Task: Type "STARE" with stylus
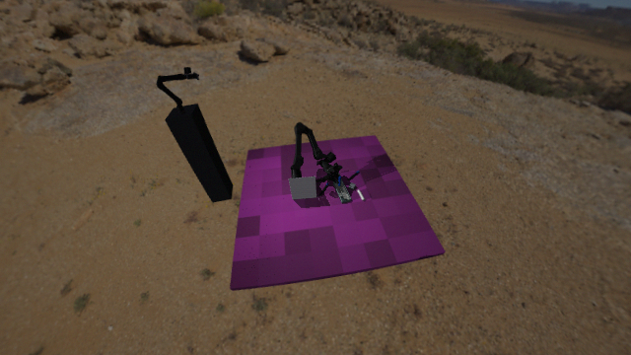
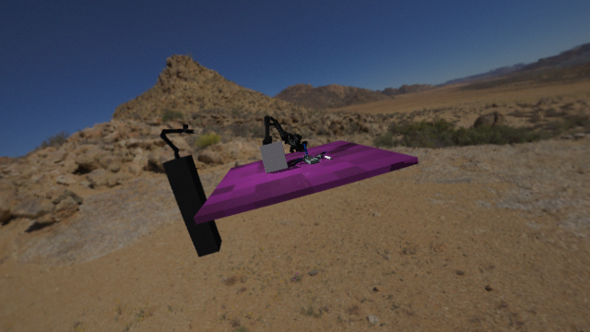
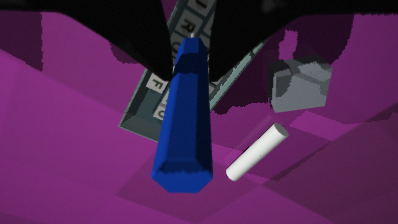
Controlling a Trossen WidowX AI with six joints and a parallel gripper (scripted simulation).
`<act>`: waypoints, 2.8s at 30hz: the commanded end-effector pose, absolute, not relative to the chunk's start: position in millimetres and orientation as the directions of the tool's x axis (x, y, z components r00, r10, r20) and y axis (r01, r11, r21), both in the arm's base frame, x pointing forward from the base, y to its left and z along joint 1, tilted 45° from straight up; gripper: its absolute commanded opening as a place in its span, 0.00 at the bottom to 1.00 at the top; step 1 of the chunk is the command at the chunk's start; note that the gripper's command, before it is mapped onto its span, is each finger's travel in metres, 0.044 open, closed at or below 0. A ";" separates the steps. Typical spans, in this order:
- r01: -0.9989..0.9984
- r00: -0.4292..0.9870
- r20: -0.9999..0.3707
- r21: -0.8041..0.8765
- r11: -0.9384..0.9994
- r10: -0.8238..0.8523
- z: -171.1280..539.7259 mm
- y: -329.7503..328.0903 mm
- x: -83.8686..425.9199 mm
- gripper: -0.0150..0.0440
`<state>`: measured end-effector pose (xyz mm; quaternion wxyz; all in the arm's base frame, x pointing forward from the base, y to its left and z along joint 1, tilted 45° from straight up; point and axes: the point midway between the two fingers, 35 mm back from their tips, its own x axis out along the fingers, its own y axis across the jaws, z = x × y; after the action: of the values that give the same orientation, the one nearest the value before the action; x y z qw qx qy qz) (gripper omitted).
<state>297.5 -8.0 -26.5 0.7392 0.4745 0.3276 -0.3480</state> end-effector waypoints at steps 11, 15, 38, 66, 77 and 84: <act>0.828 0.540 -0.815 0.471 0.304 -0.208 -27.4 -8.7 296.1 0.25; 0.828 0.540 -0.815 0.471 0.304 -0.208 -27.4 -8.7 296.1 0.25; 0.828 0.540 -0.815 0.471 0.304 -0.208 -27.4 -8.7 296.1 0.25; 0.828 0.540 -0.815 0.471 0.304 -0.208 -27.4 -8.7 296.1 0.25; 0.829 0.539 -0.816 0.470 0.304 -0.208 -28.9 -9.3 292.7 0.39; 0.829 0.539 -0.816 0.470 0.304 -0.208 -28.9 -9.3 292.7 0.39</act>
<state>295.5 -8.5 -27.4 0.7391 0.4749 0.3270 -0.3481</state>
